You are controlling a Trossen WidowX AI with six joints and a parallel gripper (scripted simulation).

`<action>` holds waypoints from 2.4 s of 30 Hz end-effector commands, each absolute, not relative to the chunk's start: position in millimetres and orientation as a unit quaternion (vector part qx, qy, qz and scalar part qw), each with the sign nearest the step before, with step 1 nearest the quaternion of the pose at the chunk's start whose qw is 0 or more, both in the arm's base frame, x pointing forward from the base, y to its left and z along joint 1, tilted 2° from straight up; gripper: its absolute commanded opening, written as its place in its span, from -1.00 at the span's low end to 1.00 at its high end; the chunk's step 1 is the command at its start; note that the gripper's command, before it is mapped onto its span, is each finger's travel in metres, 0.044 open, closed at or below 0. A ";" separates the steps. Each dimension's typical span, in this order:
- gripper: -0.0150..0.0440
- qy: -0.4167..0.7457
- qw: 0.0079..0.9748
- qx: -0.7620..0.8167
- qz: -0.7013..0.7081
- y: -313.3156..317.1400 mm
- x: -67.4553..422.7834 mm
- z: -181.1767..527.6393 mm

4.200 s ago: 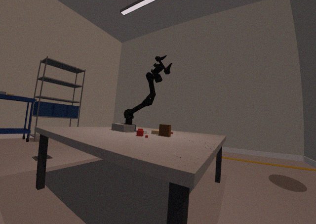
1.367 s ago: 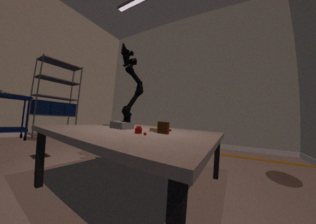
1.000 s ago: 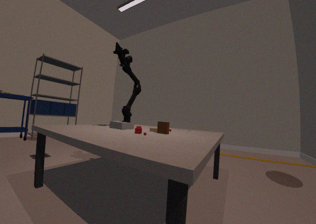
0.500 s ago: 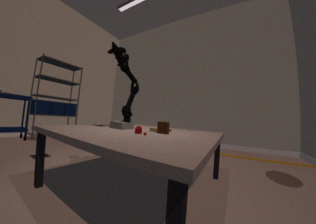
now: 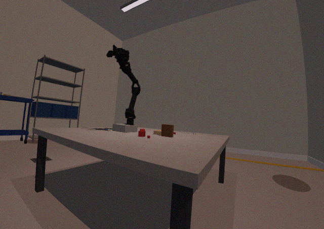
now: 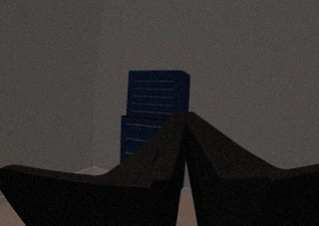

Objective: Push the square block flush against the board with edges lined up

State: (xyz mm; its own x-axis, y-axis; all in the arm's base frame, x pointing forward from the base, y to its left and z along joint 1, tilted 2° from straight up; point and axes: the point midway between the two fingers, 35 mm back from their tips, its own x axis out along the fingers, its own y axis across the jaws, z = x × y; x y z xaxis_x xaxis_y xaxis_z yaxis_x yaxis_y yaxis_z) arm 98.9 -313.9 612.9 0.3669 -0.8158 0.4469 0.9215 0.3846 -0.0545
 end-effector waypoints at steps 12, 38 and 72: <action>-0.49 -0.145 0.874 0.001 -0.463 -333.5 172.8 556.6; -0.49 0.041 0.865 0.352 -0.354 -309.8 341.2 395.0; -0.49 0.426 0.571 0.549 -0.438 -72.1 433.2 151.5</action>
State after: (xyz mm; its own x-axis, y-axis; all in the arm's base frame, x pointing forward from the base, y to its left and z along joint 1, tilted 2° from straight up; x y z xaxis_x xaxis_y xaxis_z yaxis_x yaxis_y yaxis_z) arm 435.8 -93.0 163.9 0.3227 -0.0485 -0.9453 0.9463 0.0356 0.3212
